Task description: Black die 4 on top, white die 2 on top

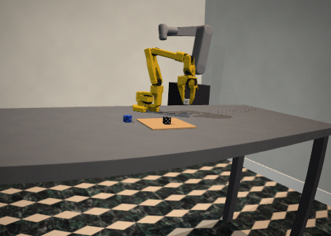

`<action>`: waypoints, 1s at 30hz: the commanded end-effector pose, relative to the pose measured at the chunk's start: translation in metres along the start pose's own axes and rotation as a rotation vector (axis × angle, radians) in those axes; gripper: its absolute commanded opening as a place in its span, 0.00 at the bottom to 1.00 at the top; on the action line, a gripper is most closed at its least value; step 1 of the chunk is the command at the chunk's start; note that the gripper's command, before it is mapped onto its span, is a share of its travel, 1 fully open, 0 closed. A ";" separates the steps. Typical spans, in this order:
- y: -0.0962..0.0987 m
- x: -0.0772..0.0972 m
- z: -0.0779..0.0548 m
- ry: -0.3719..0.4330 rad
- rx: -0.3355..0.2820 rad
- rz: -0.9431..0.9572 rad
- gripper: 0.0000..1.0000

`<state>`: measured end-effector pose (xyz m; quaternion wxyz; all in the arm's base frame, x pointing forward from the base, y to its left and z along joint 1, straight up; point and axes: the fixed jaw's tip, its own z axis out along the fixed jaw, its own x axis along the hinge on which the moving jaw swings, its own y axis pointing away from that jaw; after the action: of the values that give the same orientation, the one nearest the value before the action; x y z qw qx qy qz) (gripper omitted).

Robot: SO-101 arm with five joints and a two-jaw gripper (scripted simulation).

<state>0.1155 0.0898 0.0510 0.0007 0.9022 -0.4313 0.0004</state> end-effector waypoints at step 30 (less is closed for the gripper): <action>-0.002 -0.006 0.003 -0.002 0.015 -0.017 0.00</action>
<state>0.1119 0.0931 0.0481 0.0034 0.9057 -0.4239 -0.0008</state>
